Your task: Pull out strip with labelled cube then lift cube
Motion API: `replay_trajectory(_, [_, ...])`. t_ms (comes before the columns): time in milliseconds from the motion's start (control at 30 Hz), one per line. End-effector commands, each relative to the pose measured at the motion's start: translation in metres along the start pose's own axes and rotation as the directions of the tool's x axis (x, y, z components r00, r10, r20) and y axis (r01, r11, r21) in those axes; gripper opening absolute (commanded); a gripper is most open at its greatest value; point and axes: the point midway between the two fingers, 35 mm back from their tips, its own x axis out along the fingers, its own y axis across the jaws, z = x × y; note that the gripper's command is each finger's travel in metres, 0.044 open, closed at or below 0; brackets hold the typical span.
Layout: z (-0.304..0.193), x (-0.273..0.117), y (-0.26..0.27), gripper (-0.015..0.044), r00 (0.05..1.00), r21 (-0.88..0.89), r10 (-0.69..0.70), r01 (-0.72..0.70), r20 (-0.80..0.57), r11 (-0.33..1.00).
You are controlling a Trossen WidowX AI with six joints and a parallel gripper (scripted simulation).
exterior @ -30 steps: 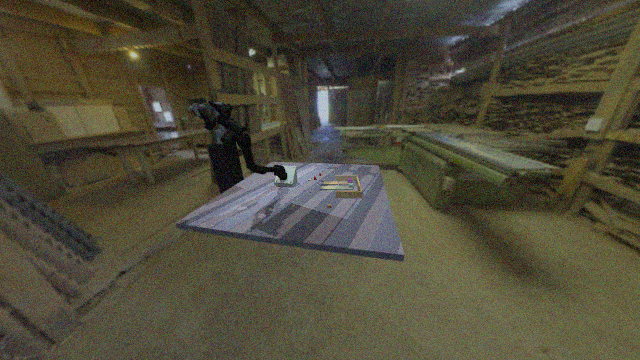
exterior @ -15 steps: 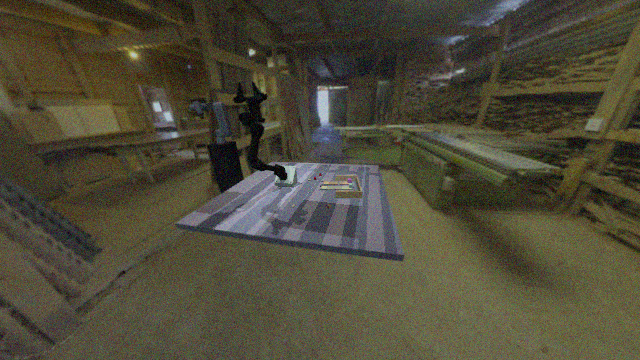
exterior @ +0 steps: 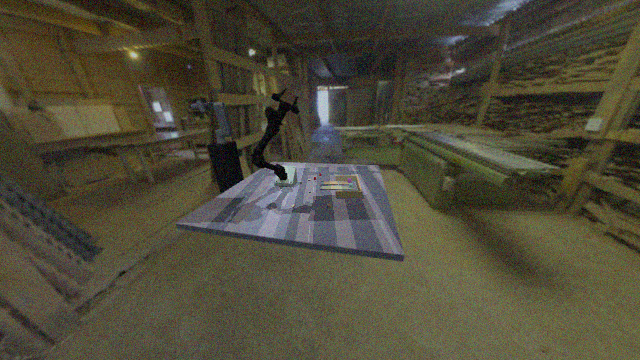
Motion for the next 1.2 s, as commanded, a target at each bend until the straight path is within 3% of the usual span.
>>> replay_trajectory(0, [-0.009,0.001,-0.077,0.0400,0.973,-0.156,-0.223,0.228,0.053,0.961])
replay_trajectory(233, [-0.015,-0.027,-0.195,0.0400,0.824,-0.393,-0.544,0.558,0.159,0.731])
replay_trajectory(500, [-0.018,-0.101,-0.310,0.0400,0.521,-0.612,-0.801,0.747,0.295,0.260])
replay_trajectory(700, [-0.018,-0.181,-0.374,0.0400,0.232,-0.724,-0.884,0.672,0.405,-0.156])
replay_trajectory(900, [-0.019,-0.267,-0.410,0.0400,-0.043,-0.775,-0.859,0.410,0.510,-0.481])
replay_trajectory(1167, [-0.019,-0.276,-0.412,0.0400,-0.071,-0.777,-0.850,0.373,0.521,-0.507])
